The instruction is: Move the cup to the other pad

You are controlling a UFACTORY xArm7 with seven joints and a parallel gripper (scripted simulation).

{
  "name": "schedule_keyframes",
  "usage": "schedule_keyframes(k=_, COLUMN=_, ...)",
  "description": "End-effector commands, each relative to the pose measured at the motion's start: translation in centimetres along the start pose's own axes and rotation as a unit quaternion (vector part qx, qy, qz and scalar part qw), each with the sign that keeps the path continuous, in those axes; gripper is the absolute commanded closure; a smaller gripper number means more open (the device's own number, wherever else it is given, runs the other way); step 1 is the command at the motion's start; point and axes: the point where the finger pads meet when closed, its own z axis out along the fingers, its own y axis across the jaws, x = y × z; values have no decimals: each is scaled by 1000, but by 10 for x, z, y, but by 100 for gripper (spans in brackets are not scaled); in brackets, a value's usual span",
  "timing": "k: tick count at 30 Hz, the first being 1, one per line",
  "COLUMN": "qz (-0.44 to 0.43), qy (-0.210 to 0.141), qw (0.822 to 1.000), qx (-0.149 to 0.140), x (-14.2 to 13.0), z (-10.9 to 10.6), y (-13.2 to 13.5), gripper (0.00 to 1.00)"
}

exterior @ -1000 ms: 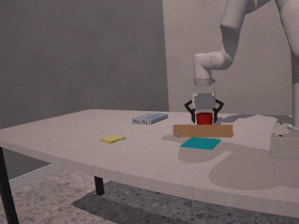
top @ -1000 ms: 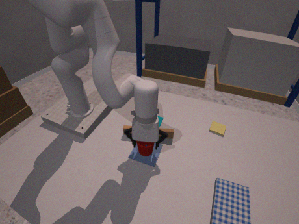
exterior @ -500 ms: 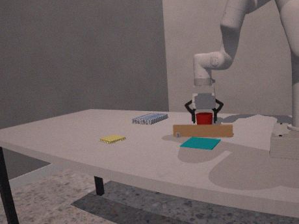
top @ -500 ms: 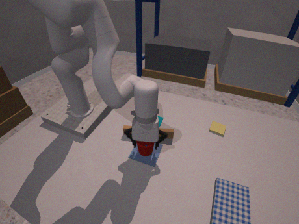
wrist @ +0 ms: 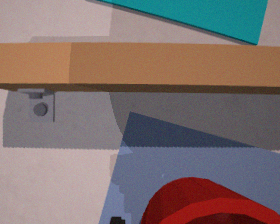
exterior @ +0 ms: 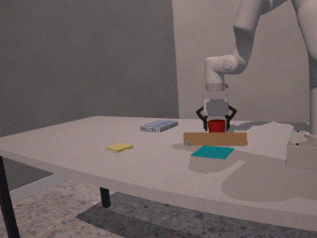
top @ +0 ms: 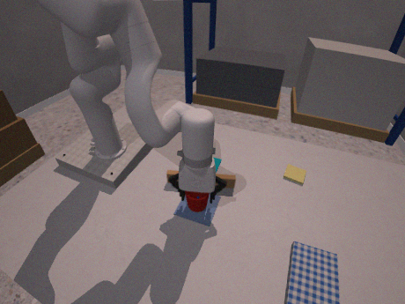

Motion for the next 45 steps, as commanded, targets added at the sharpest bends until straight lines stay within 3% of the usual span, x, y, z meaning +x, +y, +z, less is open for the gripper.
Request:
schedule_keyframes(k=1, qz=0, qy=-1, qw=1000, qx=-2, x=-1, z=-1, y=1, gripper=7)
schedule_keyframes(k=45, qz=0, qy=-1, qw=1000, qx=-2, x=-1, z=-1, y=1, gripper=15)
